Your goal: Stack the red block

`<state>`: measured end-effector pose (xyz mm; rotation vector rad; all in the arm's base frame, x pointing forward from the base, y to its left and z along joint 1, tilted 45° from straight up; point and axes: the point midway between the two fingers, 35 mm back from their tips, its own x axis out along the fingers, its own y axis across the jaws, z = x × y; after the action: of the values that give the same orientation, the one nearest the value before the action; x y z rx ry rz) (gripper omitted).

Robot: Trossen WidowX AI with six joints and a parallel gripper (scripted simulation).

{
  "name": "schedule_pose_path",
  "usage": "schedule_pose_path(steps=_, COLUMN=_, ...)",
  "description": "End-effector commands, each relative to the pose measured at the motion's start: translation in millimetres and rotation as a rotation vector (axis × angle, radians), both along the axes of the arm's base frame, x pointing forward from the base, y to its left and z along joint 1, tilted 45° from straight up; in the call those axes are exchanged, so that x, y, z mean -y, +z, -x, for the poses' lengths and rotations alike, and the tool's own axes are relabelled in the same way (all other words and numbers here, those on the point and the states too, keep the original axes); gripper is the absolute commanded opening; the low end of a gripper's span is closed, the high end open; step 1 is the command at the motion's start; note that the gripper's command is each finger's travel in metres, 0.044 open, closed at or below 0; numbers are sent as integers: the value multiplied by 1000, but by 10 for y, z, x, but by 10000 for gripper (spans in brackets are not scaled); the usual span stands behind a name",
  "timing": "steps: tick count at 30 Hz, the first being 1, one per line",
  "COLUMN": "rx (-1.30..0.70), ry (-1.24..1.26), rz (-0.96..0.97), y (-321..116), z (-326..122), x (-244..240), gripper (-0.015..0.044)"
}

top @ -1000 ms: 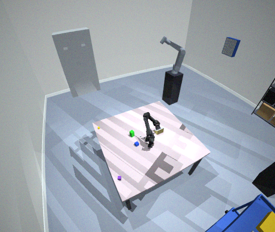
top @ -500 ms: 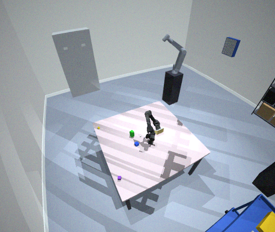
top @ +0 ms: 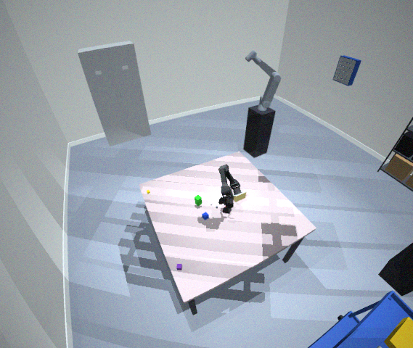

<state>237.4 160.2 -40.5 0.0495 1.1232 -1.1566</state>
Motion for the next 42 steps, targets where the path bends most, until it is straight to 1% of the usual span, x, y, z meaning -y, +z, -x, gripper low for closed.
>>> schedule_pose_path(steps=1, rx=2, ry=-4, rz=-8, y=40, z=-39, x=-5, gripper=0)
schedule_pose_path(steps=11, rx=0, ry=6, rz=-41, y=467, z=-580, x=325, gripper=0)
schedule_pose_path(steps=23, rx=8, ry=13, rz=-46, y=1062, z=-1079, x=949, gripper=0)
schedule_pose_path(steps=31, rx=12, ry=9, rz=-27, y=1489, z=-1275, x=1460, gripper=0)
schedule_pose_path(steps=39, rx=9, ry=-2, rz=6, y=1927, z=-1347, x=2006, gripper=0)
schedule_pose_path(steps=42, rx=8, ry=-5, rz=13, y=1991, z=-1361, x=2091, gripper=0)
